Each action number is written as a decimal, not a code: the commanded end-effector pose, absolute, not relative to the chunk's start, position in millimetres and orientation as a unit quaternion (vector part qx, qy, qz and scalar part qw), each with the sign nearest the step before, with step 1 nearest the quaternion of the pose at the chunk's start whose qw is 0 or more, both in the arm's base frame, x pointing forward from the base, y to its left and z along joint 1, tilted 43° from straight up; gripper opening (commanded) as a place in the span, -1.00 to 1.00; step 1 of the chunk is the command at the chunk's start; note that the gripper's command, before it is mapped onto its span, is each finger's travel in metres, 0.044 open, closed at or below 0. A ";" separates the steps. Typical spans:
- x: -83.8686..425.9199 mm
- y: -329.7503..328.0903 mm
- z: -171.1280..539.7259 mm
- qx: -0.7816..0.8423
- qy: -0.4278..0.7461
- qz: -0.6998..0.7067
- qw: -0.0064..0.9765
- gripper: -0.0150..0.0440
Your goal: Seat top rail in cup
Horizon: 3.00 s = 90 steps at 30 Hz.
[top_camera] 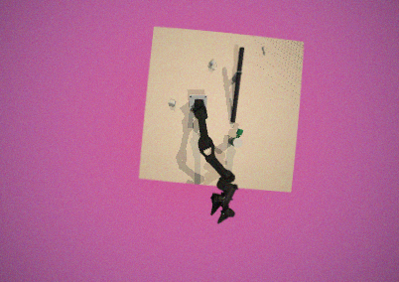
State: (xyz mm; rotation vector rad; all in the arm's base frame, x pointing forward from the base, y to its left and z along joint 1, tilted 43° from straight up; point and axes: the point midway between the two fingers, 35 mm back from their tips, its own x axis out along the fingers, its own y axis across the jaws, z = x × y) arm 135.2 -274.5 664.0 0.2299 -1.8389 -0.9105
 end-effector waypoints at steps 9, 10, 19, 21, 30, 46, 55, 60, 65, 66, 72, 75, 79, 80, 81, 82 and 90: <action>251.8 -281.9 618.9 0.190 -0.614 -0.422 0.639 1.00; 267.2 -279.5 610.8 0.200 -0.591 -0.426 0.655 1.00; 388.0 -224.3 518.8 0.250 -0.368 -0.433 0.784 1.00; 408.1 -204.6 495.9 0.251 -0.316 -0.429 0.808 1.00; 459.0 -101.8 388.4 0.212 -0.089 -0.390 0.891 1.00; 381.1 71.1 194.4 -0.036 0.285 -0.270 0.919 1.00; 266.8 101.4 126.4 -0.287 0.418 -0.185 0.842 1.00; 258.5 100.7 123.9 -0.309 0.423 -0.180 0.832 1.00; 265.4 88.3 132.5 -0.371 0.436 -0.150 0.806 1.00; 267.8 83.2 136.0 -0.395 0.441 -0.138 0.794 1.00; 279.8 49.4 158.5 -0.535 0.459 -0.068 0.706 1.00; 283.5 31.6 170.5 -0.601 0.464 -0.033 0.650 1.00; 285.6 6.8 187.0 -0.680 0.467 0.010 0.565 1.00; 285.7 0.5 191.3 -0.698 0.467 0.020 0.542 1.00; 285.5 -5.9 195.5 -0.716 0.467 0.031 0.518 1.00; 285.1 -12.3 199.8 -0.733 0.467 0.041 0.493 1.00; 283.1 -27.9 210.5 -0.770 0.467 0.065 0.430 1.00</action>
